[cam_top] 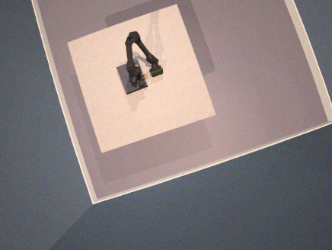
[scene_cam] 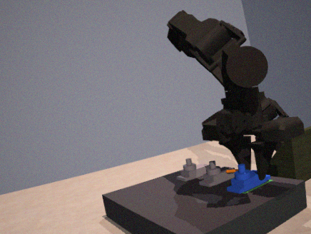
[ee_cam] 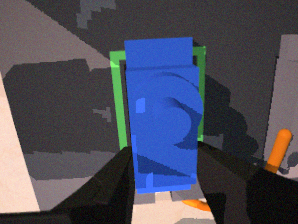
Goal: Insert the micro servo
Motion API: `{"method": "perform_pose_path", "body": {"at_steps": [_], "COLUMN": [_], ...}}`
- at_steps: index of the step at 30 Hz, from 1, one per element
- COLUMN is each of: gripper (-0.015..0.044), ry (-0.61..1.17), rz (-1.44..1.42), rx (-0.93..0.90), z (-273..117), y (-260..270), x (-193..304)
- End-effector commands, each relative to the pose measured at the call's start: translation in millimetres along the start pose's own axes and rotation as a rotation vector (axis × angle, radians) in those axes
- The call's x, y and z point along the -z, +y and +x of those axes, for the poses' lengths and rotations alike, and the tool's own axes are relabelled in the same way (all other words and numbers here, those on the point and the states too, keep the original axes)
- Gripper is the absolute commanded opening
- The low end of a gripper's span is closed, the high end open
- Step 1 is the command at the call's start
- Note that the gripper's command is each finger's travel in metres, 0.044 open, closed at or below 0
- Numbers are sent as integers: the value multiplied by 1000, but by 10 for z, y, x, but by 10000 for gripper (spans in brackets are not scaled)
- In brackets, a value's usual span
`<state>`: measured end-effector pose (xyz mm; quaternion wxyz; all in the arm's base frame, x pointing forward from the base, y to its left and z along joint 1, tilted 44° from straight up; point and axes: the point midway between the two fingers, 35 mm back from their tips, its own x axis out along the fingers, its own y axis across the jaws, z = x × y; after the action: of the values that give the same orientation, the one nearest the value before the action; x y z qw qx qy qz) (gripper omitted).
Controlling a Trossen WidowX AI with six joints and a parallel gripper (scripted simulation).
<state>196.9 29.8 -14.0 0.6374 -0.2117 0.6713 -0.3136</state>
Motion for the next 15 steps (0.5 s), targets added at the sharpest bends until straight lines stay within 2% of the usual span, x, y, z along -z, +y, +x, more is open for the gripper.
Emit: {"method": "perform_pose_path", "body": {"at_steps": [1,5,8,15], "gripper": [79,184,187,187], "ry": [-4,-4,-4,-4], "rz": [-4,-4,-4,-4], "rx": [2,2,1,1], "z": [-1,1,-18,-350], "y": [1,1,2,-22], "x": [1,3,3,42]}}
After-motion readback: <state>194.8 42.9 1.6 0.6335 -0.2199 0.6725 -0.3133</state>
